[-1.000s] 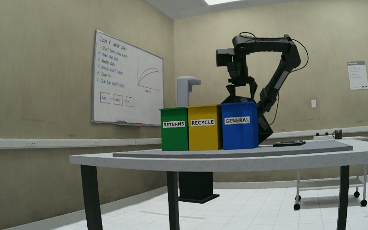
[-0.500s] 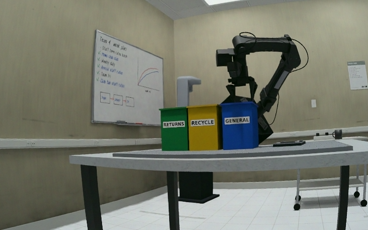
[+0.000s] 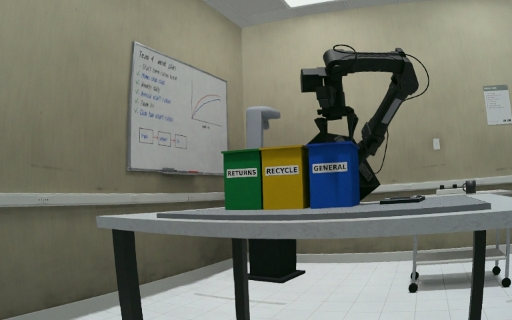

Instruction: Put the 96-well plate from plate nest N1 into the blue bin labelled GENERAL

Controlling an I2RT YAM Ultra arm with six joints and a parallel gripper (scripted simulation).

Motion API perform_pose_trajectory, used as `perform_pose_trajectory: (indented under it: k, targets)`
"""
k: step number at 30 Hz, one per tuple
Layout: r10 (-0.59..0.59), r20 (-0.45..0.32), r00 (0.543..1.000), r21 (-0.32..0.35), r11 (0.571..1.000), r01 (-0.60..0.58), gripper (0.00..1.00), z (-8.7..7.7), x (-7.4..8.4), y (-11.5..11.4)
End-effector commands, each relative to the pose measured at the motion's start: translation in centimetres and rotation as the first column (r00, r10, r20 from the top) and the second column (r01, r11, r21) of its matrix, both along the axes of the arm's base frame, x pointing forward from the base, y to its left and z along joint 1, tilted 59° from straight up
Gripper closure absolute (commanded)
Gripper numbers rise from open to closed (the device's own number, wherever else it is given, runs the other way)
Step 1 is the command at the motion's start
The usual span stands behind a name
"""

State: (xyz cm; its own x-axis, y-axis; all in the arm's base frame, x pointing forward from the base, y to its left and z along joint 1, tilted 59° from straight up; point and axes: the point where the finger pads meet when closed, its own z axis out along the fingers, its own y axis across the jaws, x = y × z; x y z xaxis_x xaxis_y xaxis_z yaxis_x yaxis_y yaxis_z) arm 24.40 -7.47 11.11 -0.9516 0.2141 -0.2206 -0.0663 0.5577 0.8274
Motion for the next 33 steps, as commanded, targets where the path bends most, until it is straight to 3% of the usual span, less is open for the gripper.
perform_pose_trajectory:
  k: [1,19,33]
  targets:
    - [-0.027,0.011,1.0,-0.007,1.0,0.027,0.18,0.5,0.1,-1.2]
    - [-0.027,0.011,1.0,-0.007,1.0,0.027,0.18,0.5,0.1,-1.2]
    - [-0.019,0.014,1.0,-0.021,1.0,0.02,0.18,-1.5,-4.7,0.1]
